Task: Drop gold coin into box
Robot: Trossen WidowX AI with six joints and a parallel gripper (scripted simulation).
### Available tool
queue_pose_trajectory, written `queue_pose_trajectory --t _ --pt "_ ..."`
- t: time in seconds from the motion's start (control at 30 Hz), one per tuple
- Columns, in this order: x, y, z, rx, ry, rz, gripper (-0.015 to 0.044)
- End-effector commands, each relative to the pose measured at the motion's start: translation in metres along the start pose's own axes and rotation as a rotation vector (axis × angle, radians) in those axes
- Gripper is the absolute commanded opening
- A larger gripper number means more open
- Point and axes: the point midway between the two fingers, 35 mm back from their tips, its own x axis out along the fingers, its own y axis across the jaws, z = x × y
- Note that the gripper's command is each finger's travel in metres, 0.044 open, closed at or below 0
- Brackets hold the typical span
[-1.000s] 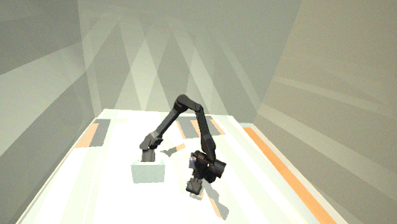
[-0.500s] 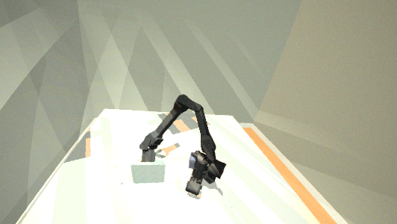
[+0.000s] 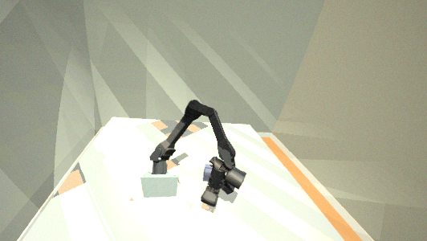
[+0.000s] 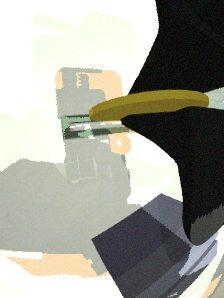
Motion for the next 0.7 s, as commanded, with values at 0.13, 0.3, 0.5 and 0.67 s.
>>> queue_pose_trajectory --t 0.13,0.3,0.5,0.67 --pt "-0.023 0.0 0.002 -0.009 -0.006 -0.007 0.0" --pt "-0.035 0.0 0.001 -0.008 -0.006 -0.007 0.0" --pt "-0.051 0.001 -0.001 -0.009 -0.005 -0.007 0.0" --pt "-0.062 0.001 -0.003 -0.009 -0.004 -0.006 0.0"
